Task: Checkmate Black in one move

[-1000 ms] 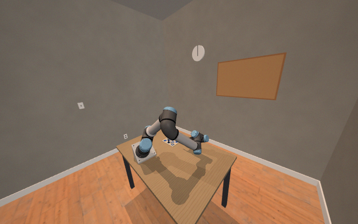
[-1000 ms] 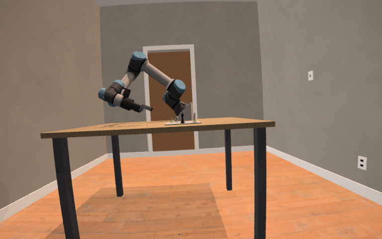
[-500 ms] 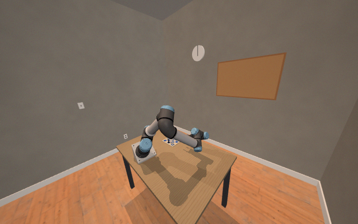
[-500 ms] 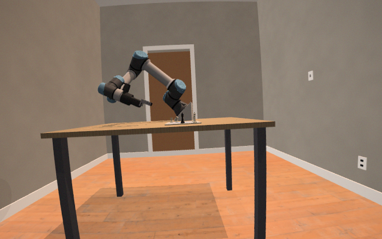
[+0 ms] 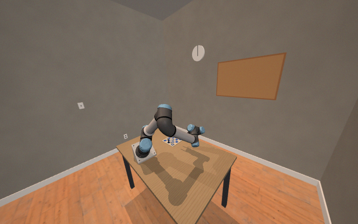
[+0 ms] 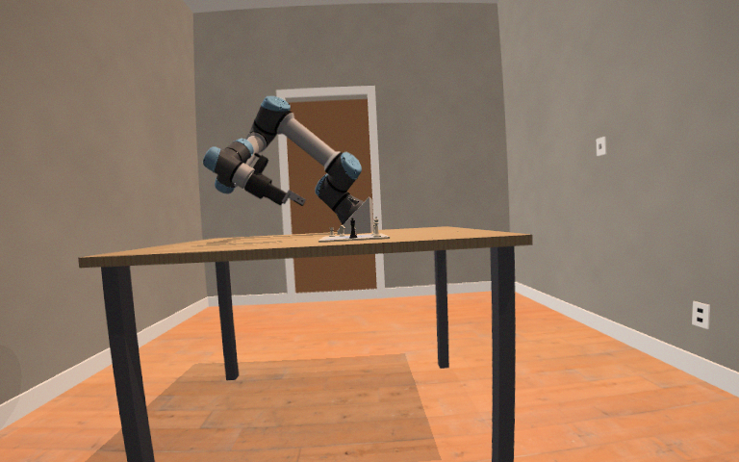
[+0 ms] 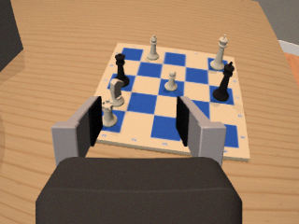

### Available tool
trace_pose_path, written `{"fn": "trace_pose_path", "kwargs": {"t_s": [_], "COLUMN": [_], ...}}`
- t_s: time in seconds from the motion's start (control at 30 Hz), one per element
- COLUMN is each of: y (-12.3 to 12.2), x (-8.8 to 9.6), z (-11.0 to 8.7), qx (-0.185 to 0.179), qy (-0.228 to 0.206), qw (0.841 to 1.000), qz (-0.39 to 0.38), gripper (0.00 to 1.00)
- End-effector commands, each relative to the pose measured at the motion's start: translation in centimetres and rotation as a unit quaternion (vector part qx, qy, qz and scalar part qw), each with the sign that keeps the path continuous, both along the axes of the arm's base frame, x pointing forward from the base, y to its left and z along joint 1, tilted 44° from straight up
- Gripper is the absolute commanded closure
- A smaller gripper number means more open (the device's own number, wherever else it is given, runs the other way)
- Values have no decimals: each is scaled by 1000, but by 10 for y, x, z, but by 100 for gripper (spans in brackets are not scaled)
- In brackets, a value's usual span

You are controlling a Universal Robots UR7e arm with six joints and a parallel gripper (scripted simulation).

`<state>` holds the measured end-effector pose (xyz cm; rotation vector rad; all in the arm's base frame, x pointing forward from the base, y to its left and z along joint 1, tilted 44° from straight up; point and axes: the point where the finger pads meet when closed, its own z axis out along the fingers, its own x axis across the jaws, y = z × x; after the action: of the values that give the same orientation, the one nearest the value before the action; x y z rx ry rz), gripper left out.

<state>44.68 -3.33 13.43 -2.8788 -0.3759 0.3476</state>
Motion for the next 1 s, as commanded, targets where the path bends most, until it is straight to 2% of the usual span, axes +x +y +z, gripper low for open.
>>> {"fn": "trace_pose_path", "kwargs": {"t_s": [0.0,0.03,0.1,0.23,0.4,0.6,0.67,0.83,0.97], "y": [19,23,23,37,52,66,66,75,78], "x": [-17,-21,-21,-36,-52,-65,-65,-72,-74], "z": [-21,-25,-25,-40,-51,-52,-52,-49,-47], "qx": [-64,-80,-80,-149,-237,-325,-325,-372,-391], "qy": [13,15,15,18,9,-14,-14,-32,-41], "qw": [995,993,993,977,944,896,896,865,851], "qz": [69,85,85,152,230,302,302,336,350], "gripper": [0,0,0,0,0,0,0,0,0]}}
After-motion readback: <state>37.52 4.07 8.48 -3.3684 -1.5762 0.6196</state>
